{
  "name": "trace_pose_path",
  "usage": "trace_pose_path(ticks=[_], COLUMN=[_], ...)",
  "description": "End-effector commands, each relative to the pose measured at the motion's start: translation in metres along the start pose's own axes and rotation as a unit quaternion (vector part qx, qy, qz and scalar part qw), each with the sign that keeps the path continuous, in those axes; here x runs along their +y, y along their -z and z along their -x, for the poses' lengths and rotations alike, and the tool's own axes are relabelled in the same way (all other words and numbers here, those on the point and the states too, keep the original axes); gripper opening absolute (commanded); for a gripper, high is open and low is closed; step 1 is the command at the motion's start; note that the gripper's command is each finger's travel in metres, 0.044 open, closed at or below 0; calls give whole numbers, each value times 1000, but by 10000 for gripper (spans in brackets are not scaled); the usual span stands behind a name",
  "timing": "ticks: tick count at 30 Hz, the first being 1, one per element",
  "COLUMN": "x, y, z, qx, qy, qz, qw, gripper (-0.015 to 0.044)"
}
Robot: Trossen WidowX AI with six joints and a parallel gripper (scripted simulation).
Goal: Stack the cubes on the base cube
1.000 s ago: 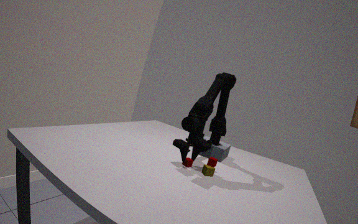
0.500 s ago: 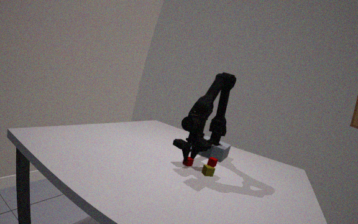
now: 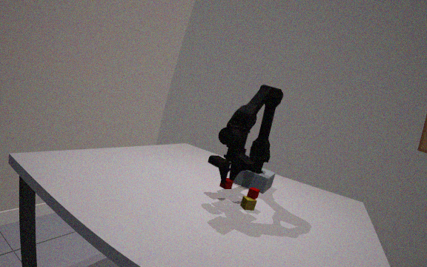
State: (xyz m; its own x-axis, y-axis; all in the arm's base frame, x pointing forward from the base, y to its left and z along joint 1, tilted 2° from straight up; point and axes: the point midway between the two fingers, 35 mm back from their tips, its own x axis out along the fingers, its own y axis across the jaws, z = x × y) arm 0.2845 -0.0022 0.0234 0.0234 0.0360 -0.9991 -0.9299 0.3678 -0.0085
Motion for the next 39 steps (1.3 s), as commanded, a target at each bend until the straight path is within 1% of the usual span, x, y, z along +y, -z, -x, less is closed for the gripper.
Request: trace_pose_path(ticks=[1,15,21,30,39], x=[-1,3,4,3,4], y=[-1,1,1,-21,-45], z=[15,60,66,66,65], qx=[-2,-1,-1,-2,-3], qy=[4,5,5,5,4], qz=[1,3,1,-107,-223], qw=[1000,1000,1000,994,975], gripper=[105,105,105,105,105])
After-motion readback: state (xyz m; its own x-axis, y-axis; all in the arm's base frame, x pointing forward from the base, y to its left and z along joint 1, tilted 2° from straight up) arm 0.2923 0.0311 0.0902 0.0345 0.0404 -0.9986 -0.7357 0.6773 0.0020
